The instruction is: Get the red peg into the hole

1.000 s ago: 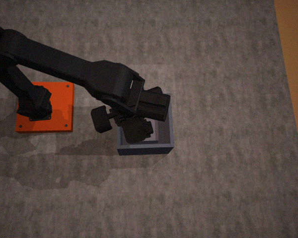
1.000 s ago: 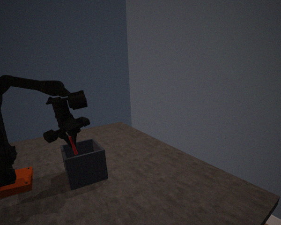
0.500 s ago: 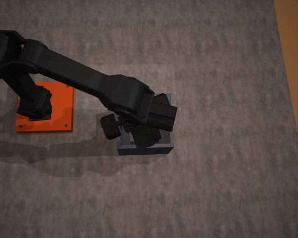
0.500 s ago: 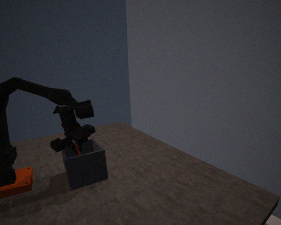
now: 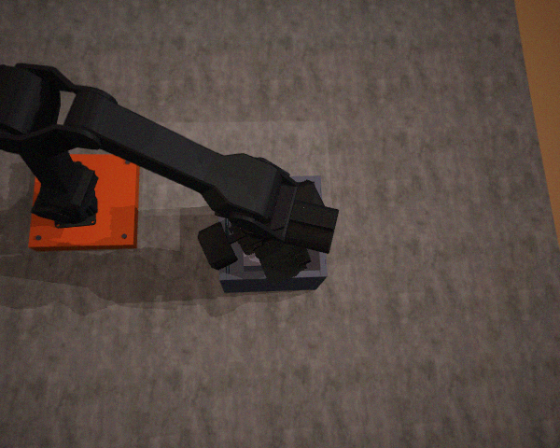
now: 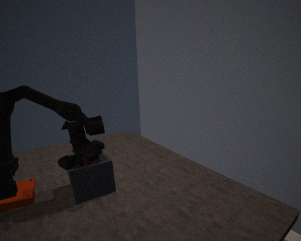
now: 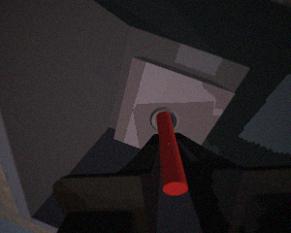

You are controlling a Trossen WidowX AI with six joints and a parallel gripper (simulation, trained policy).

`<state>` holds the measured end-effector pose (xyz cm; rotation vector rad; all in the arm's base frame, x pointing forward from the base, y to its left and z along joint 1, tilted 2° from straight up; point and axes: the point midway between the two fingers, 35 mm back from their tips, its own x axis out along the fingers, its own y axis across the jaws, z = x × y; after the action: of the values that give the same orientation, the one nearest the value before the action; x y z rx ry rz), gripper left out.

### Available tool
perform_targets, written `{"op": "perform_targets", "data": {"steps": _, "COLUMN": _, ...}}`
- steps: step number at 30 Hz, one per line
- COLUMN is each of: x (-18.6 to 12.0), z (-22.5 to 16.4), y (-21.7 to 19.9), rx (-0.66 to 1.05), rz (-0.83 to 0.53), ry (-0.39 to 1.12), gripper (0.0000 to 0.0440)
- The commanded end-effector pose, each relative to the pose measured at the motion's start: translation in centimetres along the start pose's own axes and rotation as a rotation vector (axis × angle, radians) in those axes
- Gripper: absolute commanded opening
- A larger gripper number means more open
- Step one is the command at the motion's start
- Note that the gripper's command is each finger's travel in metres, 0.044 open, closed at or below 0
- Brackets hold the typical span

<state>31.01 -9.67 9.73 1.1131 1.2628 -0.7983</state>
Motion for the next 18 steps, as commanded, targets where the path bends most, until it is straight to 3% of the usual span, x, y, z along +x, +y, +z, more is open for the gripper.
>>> {"op": "perform_targets", "data": {"steps": 1, "x": 1.2, "z": 0.0, "y": 0.1, "rx": -0.027, "rz": -0.004, "ry": 0.020, "gripper": 0.0079}}
{"op": "perform_targets", "data": {"steps": 4, "x": 1.5, "z": -0.1, "y": 0.0, "rx": -0.034, "rz": -0.016, "ry": 0.032, "gripper": 0.0139}}
{"op": "perform_targets", "data": {"steps": 18, "x": -0.6, "z": 1.0, "y": 1.0, "rx": -0.014, "rz": 0.051, "ry": 0.088, "gripper": 0.0161}}
